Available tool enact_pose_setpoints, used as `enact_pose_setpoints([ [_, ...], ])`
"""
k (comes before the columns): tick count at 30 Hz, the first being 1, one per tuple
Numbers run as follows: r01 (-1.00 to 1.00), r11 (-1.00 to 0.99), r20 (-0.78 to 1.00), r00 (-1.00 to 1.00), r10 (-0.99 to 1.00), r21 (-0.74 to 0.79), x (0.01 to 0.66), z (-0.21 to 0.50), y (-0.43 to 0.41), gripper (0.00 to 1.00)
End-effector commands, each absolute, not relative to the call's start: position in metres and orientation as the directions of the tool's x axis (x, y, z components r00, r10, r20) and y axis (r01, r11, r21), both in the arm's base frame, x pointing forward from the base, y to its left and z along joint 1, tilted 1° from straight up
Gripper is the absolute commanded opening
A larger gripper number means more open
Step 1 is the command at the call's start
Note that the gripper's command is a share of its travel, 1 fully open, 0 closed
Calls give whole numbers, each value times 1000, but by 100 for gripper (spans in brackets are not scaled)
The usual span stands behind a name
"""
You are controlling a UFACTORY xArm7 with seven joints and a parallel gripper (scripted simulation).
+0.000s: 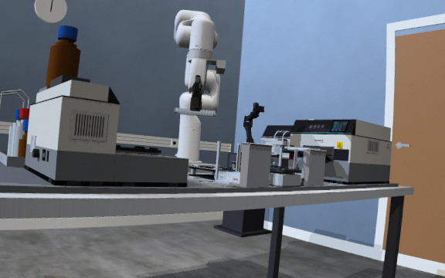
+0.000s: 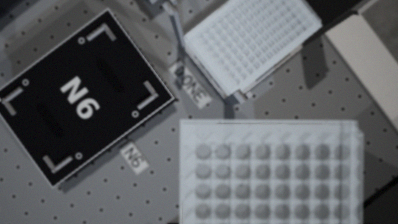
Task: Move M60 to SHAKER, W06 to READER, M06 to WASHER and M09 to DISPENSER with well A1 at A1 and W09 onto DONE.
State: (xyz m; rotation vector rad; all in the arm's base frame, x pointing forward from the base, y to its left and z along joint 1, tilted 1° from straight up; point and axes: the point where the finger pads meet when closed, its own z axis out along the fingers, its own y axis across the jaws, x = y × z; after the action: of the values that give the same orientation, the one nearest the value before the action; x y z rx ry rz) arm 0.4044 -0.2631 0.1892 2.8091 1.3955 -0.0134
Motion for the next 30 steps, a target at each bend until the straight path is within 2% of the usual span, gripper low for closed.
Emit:
enact_pose_setpoints([
  [1,783,-622,-12,623,782,8,406,191,-253,0],
  [30,594,-805,-9,805,594,11,414,190,-167,0],
])
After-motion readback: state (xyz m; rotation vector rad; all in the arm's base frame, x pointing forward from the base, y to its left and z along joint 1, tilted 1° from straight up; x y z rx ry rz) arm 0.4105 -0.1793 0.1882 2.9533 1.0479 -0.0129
